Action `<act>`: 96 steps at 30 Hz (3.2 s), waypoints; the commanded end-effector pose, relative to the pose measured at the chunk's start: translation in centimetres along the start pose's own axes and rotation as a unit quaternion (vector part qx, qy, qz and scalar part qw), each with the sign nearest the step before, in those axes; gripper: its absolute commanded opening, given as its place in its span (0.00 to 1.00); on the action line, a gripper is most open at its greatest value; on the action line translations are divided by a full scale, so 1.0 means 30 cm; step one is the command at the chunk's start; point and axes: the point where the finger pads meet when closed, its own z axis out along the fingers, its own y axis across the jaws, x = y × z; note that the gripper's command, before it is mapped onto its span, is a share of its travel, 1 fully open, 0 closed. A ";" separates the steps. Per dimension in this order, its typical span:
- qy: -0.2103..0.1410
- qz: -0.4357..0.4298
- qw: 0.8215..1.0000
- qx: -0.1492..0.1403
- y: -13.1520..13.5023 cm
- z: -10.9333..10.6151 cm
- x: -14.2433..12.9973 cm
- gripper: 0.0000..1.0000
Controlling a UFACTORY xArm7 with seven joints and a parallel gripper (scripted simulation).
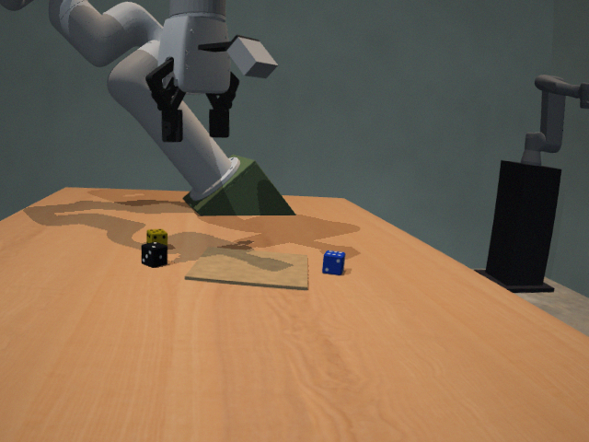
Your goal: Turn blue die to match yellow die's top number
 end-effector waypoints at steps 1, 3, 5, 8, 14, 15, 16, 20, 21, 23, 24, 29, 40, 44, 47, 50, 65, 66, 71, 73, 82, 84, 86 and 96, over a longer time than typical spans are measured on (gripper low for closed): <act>-0.008 0.011 1.000 -0.016 0.033 0.001 -0.011 1.00; -0.008 0.011 1.000 -0.016 0.033 0.001 -0.011 1.00; -0.008 0.011 1.000 -0.016 0.033 0.001 -0.011 1.00; -0.014 0.019 0.999 -0.026 0.055 0.004 -0.020 1.00; -0.017 0.023 0.999 -0.032 0.068 0.005 -0.025 1.00; -0.017 0.023 0.999 -0.032 0.068 0.005 -0.025 1.00; -0.017 0.023 0.999 -0.032 0.068 0.005 -0.025 1.00; -0.019 0.025 0.999 -0.035 0.073 0.005 -0.028 1.00; -0.019 0.025 0.999 -0.035 0.073 0.005 -0.028 1.00; -0.019 0.025 0.999 -0.035 0.073 0.005 -0.028 1.00; -0.019 0.025 0.999 -0.035 0.073 0.005 -0.028 1.00; -0.019 0.025 0.999 -0.035 0.073 0.005 -0.028 1.00; -0.021 0.025 0.999 -0.034 0.075 0.034 -0.029 1.00; -0.021 0.025 0.999 -0.034 0.079 0.087 -0.032 1.00; -0.021 0.025 0.999 -0.034 0.082 0.137 -0.034 1.00; -0.021 0.025 0.999 -0.034 0.087 0.222 -0.038 1.00; -0.021 0.025 0.999 -0.034 0.096 0.354 -0.045 1.00; -0.021 0.025 0.999 -0.034 0.096 0.354 -0.045 1.00; -0.021 0.025 0.999 -0.034 0.096 0.354 -0.045 1.00; -0.021 0.025 0.999 -0.034 0.096 0.354 -0.045 1.00; -0.021 0.025 0.999 -0.034 0.096 0.354 -0.045 1.00; -0.021 0.025 0.999 -0.034 0.096 0.354 -0.045 1.00; -0.021 0.025 0.999 -0.034 0.096 0.354 -0.045 1.00; -0.021 0.025 0.999 -0.034 0.096 0.354 -0.045 1.00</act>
